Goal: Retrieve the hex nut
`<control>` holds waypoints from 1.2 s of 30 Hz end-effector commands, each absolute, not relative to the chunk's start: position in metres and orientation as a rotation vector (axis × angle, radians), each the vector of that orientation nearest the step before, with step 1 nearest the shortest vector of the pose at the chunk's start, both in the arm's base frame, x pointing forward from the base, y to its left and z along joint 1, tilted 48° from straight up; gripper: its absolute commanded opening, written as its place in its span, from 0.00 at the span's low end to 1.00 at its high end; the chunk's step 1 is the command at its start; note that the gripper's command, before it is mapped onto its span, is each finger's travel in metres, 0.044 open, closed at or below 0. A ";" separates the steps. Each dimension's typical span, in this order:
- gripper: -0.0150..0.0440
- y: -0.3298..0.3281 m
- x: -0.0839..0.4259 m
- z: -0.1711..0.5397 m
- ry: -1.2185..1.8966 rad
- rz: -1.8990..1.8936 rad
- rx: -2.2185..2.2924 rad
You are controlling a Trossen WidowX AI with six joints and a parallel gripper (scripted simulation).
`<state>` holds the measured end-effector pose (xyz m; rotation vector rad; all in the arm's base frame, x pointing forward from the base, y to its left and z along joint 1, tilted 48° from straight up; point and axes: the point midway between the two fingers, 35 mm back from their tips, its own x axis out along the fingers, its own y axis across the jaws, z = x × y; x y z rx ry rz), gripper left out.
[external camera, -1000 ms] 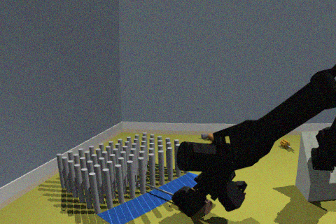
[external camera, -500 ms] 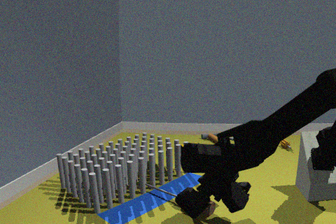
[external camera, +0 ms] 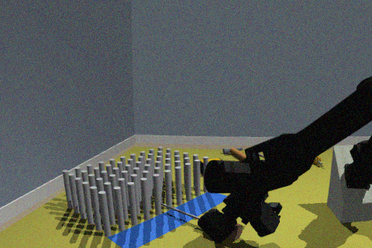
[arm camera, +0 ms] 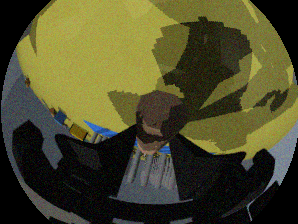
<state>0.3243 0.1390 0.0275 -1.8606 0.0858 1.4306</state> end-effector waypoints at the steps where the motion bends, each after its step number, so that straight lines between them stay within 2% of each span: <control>1: 0.25 0.139 0.322 0.029 0.090 1.428 -1.860; 36: 0.25 0.146 0.303 0.038 0.089 1.430 -1.858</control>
